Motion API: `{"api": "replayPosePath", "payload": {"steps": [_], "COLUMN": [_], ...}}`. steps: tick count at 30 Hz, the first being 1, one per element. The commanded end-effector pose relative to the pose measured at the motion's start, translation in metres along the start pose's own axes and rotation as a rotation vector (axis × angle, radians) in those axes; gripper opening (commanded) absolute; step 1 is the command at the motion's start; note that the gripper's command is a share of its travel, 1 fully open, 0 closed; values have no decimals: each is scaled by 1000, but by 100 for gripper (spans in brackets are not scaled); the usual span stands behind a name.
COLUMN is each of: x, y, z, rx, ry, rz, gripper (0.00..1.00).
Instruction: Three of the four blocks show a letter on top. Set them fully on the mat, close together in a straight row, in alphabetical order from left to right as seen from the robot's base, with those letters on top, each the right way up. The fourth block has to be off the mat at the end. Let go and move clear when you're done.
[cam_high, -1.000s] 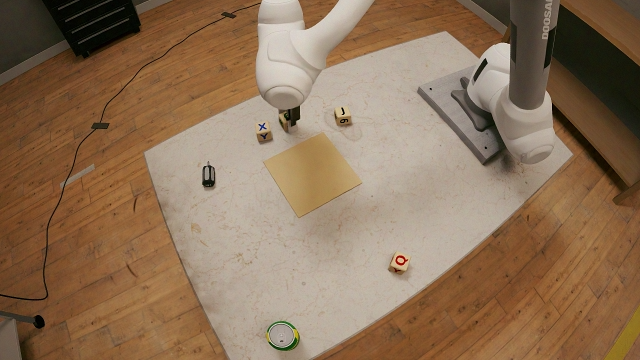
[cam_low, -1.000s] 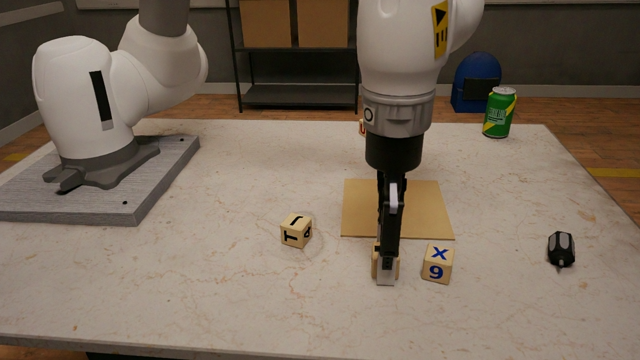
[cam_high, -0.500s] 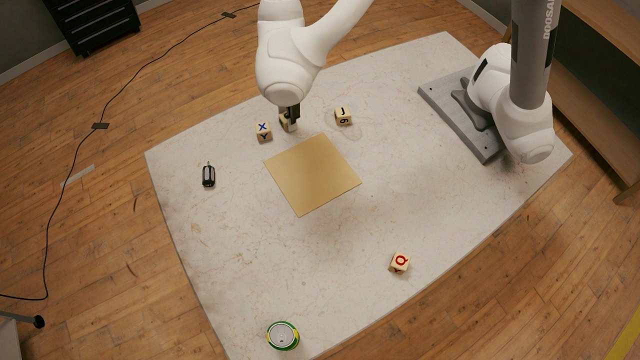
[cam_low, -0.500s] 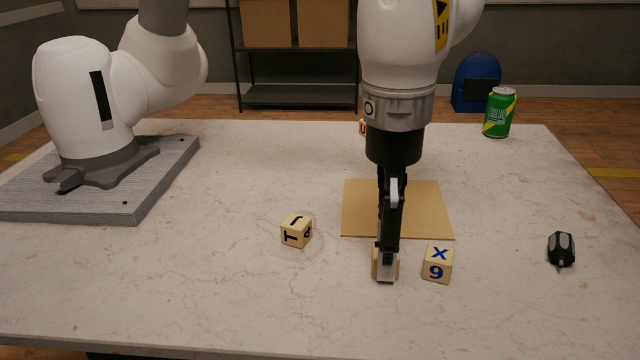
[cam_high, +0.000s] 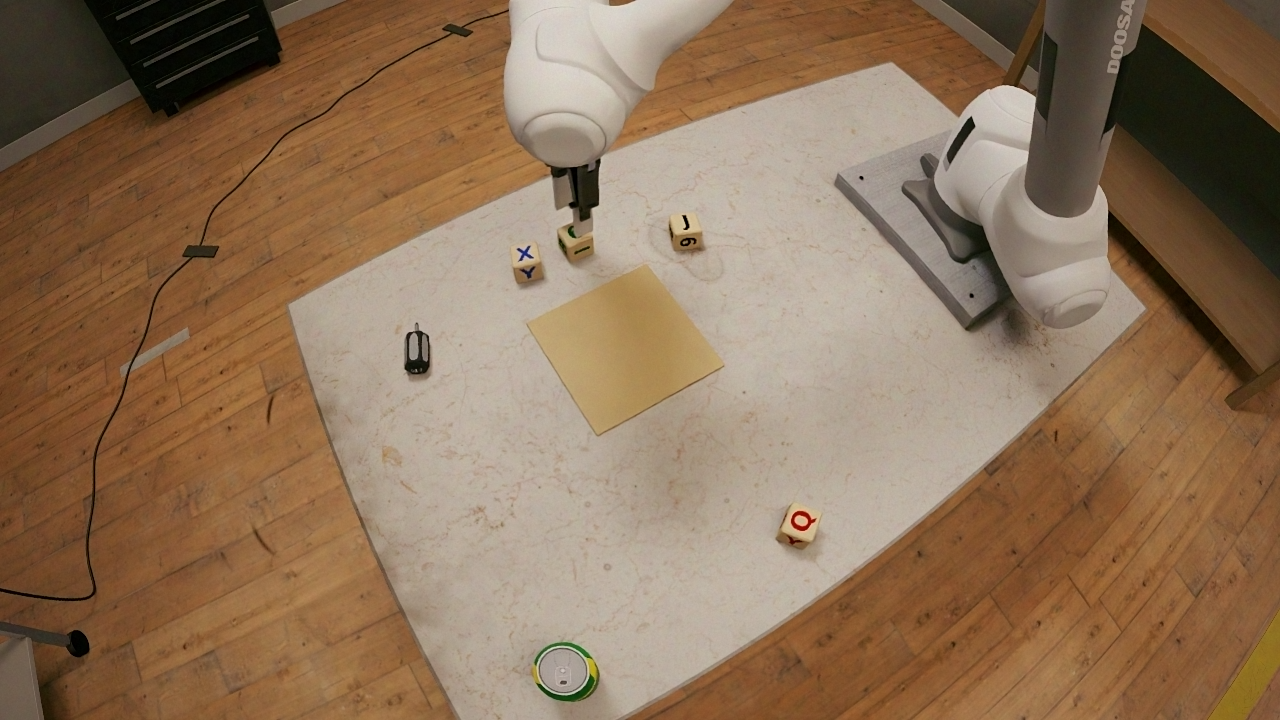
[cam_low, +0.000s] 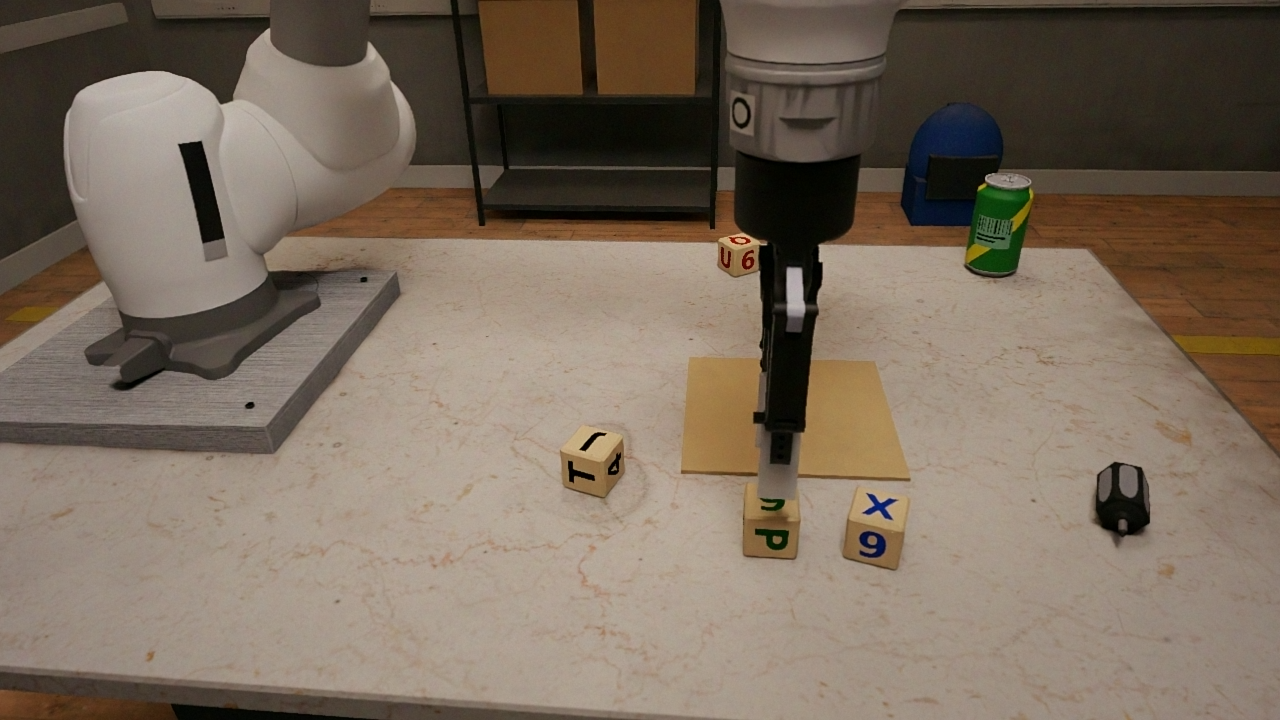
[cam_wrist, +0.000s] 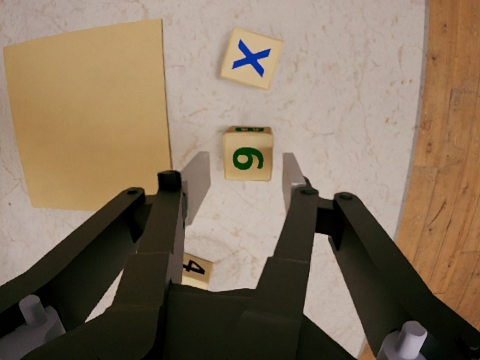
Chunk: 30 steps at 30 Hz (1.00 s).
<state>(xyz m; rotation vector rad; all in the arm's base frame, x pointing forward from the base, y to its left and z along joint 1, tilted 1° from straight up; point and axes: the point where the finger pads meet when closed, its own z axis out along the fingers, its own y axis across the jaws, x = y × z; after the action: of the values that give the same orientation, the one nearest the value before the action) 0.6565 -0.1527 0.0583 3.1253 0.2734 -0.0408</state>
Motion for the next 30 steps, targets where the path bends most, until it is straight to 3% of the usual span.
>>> {"api": "replayPosePath", "payload": {"steps": [1, 8, 9, 30], "x": [0, 0, 0, 0], "y": [0, 0, 0, 0], "z": [-12, -21, -21, -21], "rx": [0, 0, 0, 0], "ry": [1, 1, 1, 1], "rz": [0, 0, 0, 0], "gripper": [42, 42, 100, 100]}}
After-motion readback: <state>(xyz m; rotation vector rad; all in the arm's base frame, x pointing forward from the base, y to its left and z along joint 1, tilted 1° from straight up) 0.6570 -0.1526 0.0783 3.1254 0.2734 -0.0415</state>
